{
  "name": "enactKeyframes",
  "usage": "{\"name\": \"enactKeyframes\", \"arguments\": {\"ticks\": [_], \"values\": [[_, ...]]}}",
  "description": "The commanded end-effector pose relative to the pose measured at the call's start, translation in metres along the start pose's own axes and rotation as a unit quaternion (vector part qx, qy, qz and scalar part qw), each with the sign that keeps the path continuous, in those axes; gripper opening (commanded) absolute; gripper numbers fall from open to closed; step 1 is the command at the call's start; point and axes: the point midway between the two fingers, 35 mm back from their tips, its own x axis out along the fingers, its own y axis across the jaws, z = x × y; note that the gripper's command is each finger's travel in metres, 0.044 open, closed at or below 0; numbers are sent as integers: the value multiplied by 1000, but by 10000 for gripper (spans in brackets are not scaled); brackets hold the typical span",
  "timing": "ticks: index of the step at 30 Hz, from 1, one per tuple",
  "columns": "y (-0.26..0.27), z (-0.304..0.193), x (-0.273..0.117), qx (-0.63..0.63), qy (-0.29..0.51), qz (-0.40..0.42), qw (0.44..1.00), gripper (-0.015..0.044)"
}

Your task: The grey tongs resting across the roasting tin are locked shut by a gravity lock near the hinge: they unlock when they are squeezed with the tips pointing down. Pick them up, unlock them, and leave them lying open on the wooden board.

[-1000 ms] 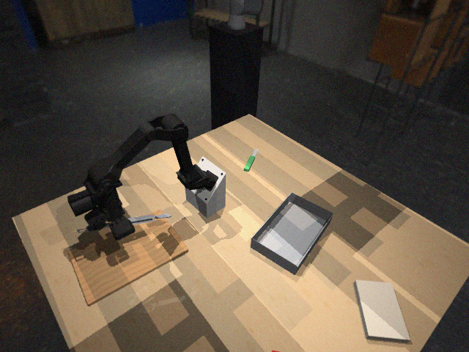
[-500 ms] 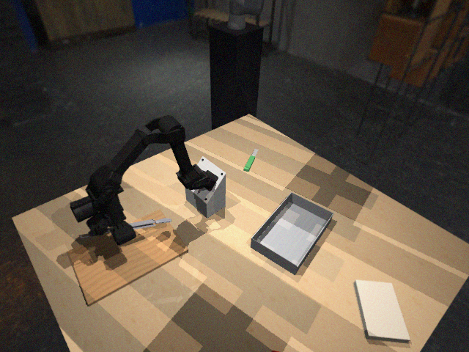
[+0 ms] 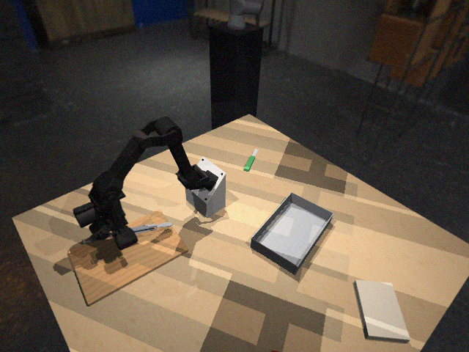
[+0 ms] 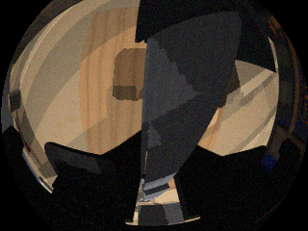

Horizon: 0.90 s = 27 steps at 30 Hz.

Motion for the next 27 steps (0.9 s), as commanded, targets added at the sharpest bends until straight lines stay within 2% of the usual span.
{"name": "enactKeyframes", "arguments": {"ticks": [1,22,27], "values": [[-1,-3,9,3,3,-3,1000,-150],[0,-7,33,4,3,-2,1000,-150],[1,-5,31,1,1,0,1000,-19]]}}
